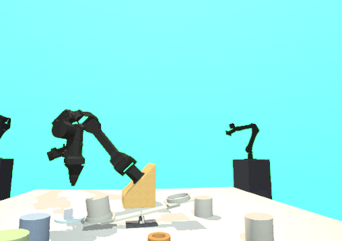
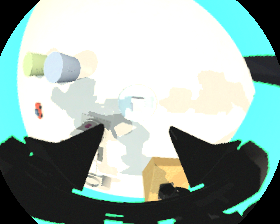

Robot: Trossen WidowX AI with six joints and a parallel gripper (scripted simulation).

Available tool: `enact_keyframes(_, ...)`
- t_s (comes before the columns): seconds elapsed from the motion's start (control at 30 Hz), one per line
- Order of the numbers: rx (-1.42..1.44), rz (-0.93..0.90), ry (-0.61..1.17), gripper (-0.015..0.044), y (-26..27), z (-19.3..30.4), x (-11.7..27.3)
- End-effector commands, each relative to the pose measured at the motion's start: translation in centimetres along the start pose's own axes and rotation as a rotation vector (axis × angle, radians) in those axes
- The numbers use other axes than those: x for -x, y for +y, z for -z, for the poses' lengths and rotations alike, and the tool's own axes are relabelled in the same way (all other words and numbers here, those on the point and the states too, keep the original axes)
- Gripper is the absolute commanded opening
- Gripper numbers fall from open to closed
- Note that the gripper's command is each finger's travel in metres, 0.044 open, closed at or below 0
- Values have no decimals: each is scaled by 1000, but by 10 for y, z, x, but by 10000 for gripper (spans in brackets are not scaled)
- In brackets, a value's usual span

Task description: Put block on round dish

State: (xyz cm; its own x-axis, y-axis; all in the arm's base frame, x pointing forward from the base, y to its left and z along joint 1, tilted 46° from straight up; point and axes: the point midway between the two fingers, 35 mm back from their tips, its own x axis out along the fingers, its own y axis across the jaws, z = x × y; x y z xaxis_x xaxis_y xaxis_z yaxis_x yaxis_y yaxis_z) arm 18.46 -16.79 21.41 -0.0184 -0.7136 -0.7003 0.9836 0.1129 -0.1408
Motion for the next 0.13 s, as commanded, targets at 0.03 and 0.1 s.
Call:
enact_keyframes(0.03,-8,3,-4,440,-1,-1,3)
enact_keyframes(0.1,-8,3,-4,440,-1,-1,3)
